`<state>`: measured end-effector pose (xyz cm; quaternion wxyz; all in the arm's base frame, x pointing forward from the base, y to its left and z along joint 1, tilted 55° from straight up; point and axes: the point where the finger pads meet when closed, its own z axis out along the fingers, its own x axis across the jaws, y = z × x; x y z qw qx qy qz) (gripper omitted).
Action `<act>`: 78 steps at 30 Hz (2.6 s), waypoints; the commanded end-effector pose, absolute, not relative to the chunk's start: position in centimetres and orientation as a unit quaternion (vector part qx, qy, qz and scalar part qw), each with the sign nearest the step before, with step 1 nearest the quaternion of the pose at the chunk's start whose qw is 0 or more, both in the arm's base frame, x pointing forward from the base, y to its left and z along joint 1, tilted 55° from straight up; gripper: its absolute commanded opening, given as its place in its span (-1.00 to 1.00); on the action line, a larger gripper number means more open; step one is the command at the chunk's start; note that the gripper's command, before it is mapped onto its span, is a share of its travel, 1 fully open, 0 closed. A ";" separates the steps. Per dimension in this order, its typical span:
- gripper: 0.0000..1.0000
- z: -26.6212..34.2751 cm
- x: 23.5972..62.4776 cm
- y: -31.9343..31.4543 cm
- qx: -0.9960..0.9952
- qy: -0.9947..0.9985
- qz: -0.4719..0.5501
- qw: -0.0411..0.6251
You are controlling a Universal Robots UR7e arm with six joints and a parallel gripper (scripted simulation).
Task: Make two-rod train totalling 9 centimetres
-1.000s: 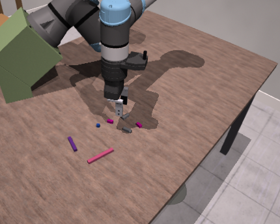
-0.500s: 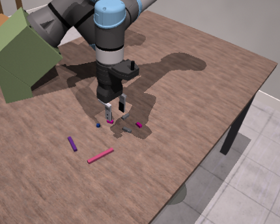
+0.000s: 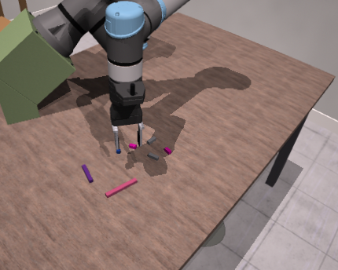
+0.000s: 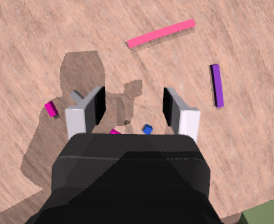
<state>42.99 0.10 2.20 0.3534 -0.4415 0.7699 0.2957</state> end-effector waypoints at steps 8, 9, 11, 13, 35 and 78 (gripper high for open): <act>1.00 0.3 42.8 -1.2 -0.290 0.839 0.356 0.292; 1.00 0.0 42.7 -1.3 -0.271 0.845 0.363 0.284; 1.00 -0.4 42.6 -1.5 -0.231 0.857 0.375 0.267; 1.00 -0.9 42.5 -1.8 -0.193 0.866 0.387 0.250; 1.00 -4.5 41.0 -3.2 0.179 0.869 0.456 0.069; 1.00 -7.6 39.4 -3.5 0.623 0.632 0.420 -0.190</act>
